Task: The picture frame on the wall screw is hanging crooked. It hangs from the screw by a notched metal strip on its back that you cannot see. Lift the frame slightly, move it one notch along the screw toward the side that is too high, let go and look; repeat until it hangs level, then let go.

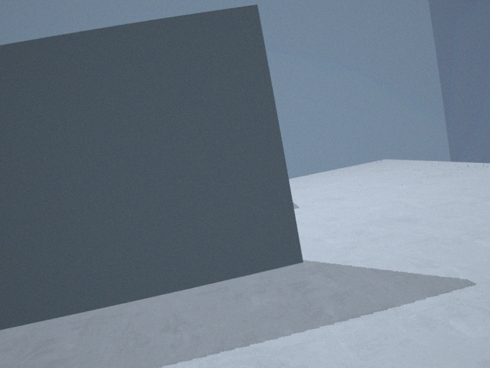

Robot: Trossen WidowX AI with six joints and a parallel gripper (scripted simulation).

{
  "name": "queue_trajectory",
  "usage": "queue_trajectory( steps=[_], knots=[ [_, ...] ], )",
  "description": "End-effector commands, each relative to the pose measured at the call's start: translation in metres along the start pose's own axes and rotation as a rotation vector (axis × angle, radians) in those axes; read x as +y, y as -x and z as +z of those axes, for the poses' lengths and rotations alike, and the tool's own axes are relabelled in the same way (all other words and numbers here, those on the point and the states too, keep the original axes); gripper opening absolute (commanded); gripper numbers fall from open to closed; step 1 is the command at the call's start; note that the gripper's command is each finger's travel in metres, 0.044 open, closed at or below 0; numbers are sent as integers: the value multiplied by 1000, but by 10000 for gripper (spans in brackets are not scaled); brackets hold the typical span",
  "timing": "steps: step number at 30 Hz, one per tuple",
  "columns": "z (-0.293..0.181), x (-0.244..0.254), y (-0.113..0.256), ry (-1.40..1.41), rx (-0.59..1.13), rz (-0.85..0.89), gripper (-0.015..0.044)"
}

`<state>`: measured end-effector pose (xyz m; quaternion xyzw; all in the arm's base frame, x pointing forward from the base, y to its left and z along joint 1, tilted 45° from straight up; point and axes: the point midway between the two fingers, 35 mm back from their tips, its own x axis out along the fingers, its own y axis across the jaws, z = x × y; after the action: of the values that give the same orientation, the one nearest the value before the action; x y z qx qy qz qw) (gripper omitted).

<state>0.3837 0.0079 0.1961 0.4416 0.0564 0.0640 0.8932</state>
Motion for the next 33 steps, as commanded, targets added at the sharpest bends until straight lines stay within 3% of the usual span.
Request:
queue_trajectory(
  steps=[1,26,33],
  knots=[
    [0,0,0,33,-2,-1,0],
    [0,0,0,164,-3,0,0],
    [0,0,0,145,-1,0,184]
  ],
)
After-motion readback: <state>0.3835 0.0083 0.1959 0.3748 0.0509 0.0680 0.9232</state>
